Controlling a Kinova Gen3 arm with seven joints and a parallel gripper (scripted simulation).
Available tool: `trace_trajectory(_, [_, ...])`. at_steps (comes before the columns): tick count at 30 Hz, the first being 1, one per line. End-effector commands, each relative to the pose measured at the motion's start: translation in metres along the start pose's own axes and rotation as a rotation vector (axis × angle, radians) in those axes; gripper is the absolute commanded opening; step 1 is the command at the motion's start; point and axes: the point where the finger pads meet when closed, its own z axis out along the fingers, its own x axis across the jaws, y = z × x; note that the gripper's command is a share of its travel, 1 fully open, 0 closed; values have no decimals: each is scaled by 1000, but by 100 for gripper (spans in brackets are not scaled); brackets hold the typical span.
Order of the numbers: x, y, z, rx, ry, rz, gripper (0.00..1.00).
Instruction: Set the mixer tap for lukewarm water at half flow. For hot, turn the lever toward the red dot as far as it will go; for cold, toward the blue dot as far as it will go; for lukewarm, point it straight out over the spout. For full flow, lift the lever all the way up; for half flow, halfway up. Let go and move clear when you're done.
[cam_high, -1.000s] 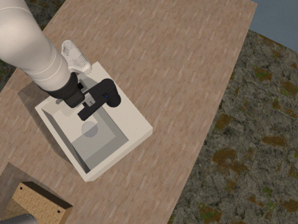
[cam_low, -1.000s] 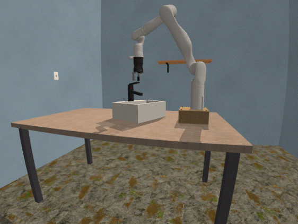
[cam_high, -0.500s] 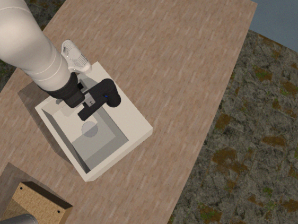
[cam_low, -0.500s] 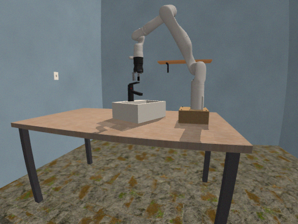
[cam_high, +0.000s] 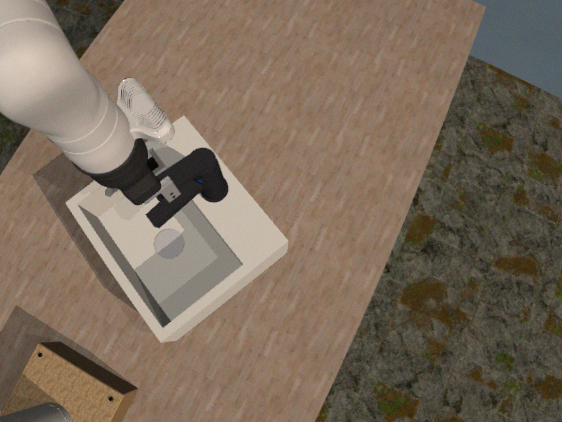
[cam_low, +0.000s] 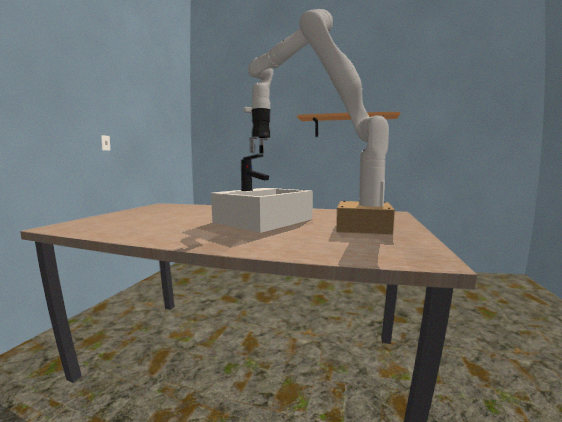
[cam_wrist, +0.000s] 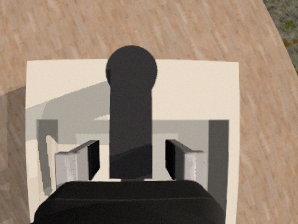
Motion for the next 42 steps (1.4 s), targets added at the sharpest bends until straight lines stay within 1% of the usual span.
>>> trace_trajectory(1, [-2, -1, 4, 3, -3, -3, 100])
trace_trajectory(26, [-2, -1, 26, 4, -3, -4, 100])
trace_trajectory(42, [-3, -2, 31, 6, -3, -5, 100])
